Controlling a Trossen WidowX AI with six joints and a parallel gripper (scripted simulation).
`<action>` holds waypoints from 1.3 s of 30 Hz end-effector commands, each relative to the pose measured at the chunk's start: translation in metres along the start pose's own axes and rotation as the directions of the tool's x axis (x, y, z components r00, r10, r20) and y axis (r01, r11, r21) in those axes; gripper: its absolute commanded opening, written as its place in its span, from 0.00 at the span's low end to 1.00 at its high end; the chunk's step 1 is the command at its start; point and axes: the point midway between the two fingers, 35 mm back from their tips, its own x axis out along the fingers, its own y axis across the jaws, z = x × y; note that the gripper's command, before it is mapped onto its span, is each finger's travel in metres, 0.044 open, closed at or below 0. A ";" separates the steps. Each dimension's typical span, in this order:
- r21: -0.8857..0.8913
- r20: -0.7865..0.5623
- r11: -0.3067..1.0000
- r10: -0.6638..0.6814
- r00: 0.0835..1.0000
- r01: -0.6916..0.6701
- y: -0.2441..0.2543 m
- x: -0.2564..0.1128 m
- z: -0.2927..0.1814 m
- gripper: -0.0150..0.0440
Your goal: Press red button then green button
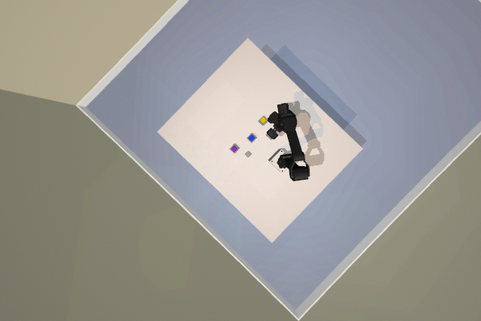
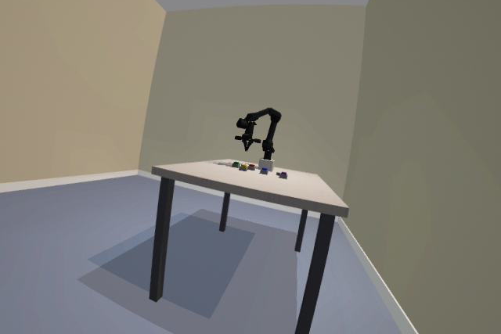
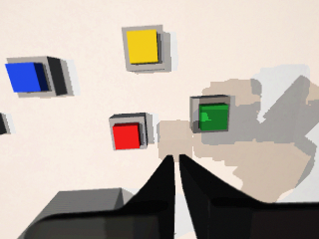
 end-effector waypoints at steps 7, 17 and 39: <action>0.003 -0.001 1.000 -0.002 1.000 0.002 -0.060 0.014 0.002 0.29; 0.003 -0.001 1.000 -0.002 1.000 0.002 -0.059 0.068 0.002 0.29; 0.003 -0.001 1.000 -0.002 1.000 0.002 -0.058 0.099 0.001 0.29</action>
